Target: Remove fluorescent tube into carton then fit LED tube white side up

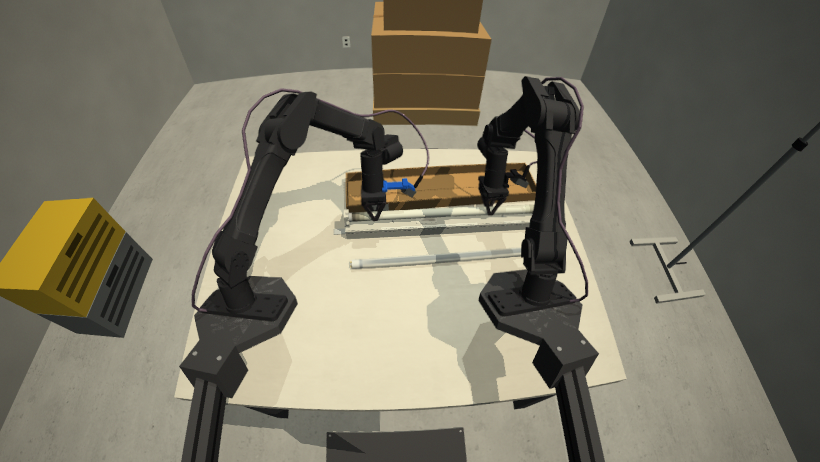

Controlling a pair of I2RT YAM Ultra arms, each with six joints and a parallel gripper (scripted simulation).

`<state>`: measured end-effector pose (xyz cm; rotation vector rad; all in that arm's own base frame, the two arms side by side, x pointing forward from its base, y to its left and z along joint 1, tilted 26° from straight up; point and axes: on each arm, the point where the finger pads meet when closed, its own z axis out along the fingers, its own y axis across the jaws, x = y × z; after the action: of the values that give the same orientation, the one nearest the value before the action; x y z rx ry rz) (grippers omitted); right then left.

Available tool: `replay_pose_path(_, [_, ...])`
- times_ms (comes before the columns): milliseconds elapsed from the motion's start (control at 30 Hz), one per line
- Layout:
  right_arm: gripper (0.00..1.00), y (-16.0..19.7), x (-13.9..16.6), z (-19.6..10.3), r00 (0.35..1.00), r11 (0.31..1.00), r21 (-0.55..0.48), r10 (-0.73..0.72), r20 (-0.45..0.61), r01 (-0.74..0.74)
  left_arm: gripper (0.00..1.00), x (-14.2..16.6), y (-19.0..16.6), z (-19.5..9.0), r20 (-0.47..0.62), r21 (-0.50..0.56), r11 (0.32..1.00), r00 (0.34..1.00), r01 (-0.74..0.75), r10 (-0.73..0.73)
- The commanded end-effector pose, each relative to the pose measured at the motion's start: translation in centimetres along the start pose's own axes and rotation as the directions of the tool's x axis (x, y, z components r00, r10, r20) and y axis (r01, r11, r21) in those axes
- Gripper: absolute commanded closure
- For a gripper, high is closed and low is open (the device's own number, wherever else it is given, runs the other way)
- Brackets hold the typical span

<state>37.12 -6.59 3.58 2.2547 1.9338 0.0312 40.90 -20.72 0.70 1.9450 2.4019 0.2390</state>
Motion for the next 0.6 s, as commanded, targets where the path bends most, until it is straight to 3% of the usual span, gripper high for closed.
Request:
replay_pose_path(0, [0.89, 0.63, -0.36, -0.71, 1.0, 0.998, -0.067, 0.0, 0.015, 0.001, 0.89, -0.78, 0.26, -0.99, 0.021, -0.067, 0.998, 1.0, -0.001, 0.002])
replay_pose_path(233, [0.89, 0.73, -0.46, -0.79, 1.0, 0.992, -0.129, 0.003, 0.016, -0.001, 0.89, -0.81, 0.33, -1.05, 0.023, -0.131, 0.991, 1.0, 0.002, 0.001])
replay_pose_path(333, [0.89, -0.17, -0.45, -0.69, 1.0, 0.996, -0.092, 0.017, 0.014, -0.015, 0.89, -0.51, -0.36, -0.96, 0.011, -0.1, 0.995, 1.0, -0.022, 0.024])
replay_pose_path(367, [0.89, 0.67, -0.41, -0.82, 1.0, 0.989, -0.146, 0.002, 0.016, 0.001, 0.89, -0.79, 0.27, -1.06, 0.022, -0.147, 0.989, 1.0, 0.002, 0.002])
replay_pose_path(567, [0.89, 0.44, -0.76, -0.82, 1.0, 0.985, -0.175, 0.011, 0.018, -0.008, 0.89, -0.73, 0.07, -1.07, 0.019, -0.178, 0.984, 1.0, -0.001, 0.005])
